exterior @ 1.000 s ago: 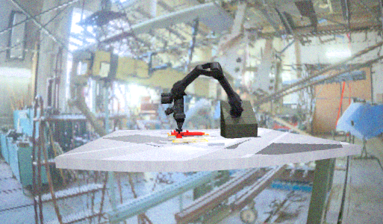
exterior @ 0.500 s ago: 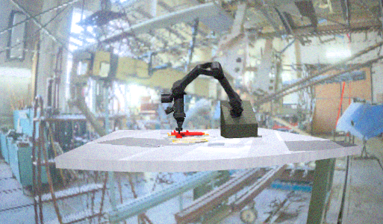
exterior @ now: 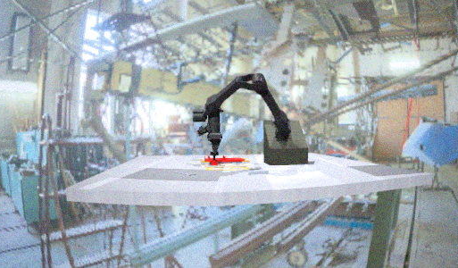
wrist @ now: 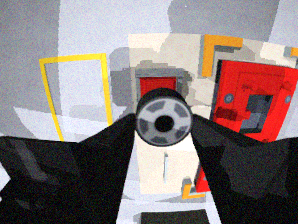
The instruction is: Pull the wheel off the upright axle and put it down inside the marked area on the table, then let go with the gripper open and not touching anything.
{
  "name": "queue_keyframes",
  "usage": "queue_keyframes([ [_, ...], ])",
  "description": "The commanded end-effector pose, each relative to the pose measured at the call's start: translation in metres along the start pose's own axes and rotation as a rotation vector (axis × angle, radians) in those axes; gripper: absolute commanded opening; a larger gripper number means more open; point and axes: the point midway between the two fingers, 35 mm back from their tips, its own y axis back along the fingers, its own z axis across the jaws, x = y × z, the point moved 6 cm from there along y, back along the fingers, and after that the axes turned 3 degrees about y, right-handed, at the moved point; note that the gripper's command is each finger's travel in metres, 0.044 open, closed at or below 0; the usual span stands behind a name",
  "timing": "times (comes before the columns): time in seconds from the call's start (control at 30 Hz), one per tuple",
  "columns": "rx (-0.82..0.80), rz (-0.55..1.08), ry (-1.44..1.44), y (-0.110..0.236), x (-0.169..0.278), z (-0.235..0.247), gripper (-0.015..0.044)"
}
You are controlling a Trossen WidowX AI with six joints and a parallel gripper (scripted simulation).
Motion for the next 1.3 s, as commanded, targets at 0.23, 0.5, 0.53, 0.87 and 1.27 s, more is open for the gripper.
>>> queue_keyframes([
  [0.23, 0.002, -0.012, 0.003, 0.008, -0.001, 0.0, 0.0],
  [0.5, 0.002, -0.013, 0.002, 0.01, -0.001, 0.0, 0.0],
  [0.53, 0.001, -0.013, 0.002, 0.011, -0.001, 0.0, 0.0],
  [0.87, 0.002, -0.014, 0.002, 0.021, -0.001, 0.0, 0.0],
  [1.27, -0.002, -0.006, -0.005, 0.04, 0.007, 0.01, 0.0],
])
